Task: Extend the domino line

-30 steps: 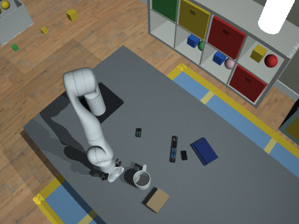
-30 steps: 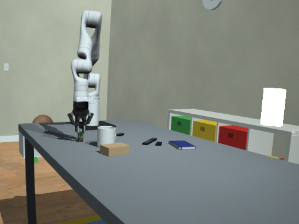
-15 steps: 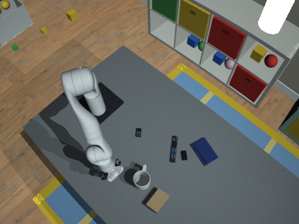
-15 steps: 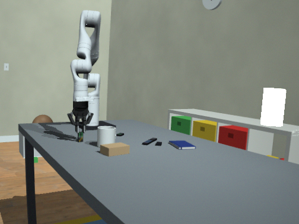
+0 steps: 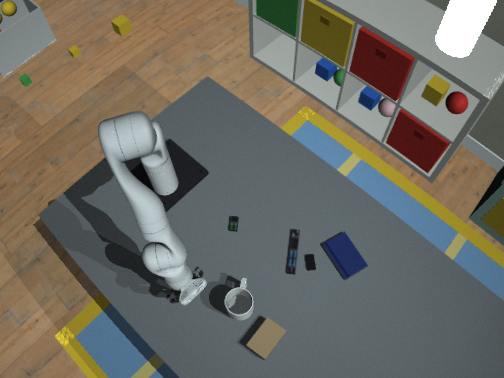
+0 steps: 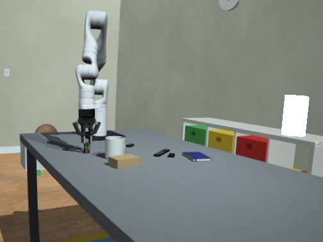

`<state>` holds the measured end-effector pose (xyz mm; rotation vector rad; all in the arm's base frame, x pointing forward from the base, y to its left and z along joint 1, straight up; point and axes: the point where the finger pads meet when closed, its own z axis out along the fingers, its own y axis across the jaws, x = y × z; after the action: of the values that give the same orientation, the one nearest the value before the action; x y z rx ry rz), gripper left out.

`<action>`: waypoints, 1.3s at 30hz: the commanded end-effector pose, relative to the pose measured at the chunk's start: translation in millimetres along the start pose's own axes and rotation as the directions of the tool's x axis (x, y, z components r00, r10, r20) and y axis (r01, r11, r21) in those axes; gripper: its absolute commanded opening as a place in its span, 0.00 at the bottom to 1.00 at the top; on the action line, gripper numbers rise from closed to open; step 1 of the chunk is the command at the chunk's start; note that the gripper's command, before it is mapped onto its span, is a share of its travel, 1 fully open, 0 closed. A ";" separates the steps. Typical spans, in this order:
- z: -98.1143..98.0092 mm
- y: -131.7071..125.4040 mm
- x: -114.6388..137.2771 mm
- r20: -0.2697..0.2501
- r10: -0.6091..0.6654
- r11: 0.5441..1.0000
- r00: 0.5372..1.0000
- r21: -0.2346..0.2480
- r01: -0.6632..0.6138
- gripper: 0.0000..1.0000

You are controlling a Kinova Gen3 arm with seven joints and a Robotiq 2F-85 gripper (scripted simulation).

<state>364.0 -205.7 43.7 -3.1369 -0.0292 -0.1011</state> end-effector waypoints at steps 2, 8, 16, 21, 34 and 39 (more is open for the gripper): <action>1.2 -0.2 -2.5 -0.011 0.005 1.000 1.000 0.004 -0.005 0.33; 1.2 -0.2 -3.1 -0.021 0.005 1.000 1.000 0.004 -0.005 0.33; 1.2 -0.2 -4.3 -0.040 0.005 1.000 0.999 0.004 -0.004 0.33; 1.2 -0.2 -5.0 -0.052 0.005 1.000 0.999 0.004 -0.004 0.33; 1.2 -0.3 -6.6 -0.078 0.005 1.000 0.997 0.004 -0.004 0.33; 1.3 -0.3 -7.2 -0.087 0.005 1.000 0.996 0.004 -0.004 0.33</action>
<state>359.7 -205.7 43.7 -3.1294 -0.0310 -0.2333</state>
